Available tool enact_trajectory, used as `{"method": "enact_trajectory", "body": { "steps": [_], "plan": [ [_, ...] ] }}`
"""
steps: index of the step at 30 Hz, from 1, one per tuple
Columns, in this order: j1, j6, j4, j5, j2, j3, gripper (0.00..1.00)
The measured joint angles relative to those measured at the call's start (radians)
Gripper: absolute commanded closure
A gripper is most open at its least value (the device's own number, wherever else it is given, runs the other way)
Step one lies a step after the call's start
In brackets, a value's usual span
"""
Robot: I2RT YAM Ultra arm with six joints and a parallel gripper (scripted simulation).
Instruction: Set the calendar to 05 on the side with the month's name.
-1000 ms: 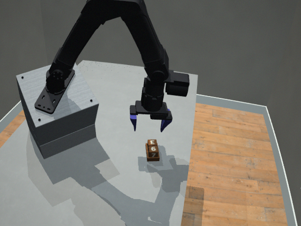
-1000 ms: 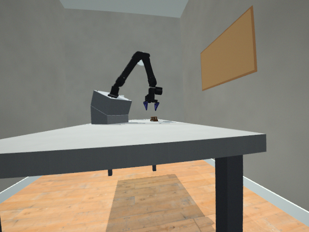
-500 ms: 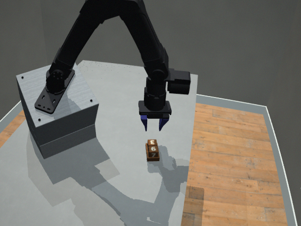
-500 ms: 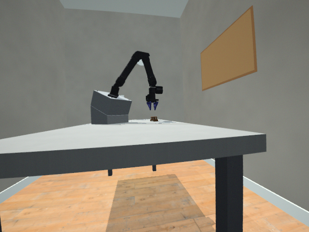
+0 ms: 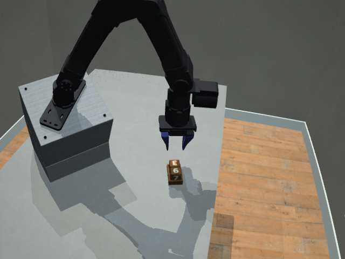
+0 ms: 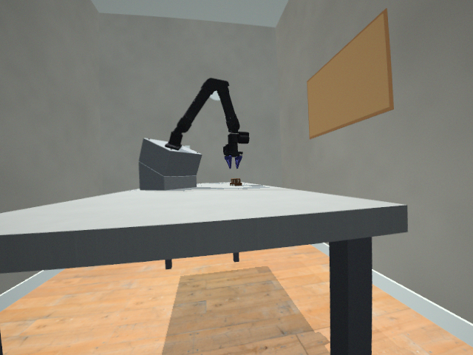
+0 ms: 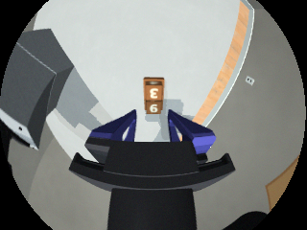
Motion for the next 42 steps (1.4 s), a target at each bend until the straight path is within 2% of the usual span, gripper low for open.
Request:
{"method": "enact_trajectory", "body": {
  "steps": [24,42],
  "plan": [
    [-0.005,-0.006,0.023,-0.002,0.021,0.000,0.53],
    [-0.027,-0.026,0.101,-0.008,0.096,0.001,0.53]
  ]
}}
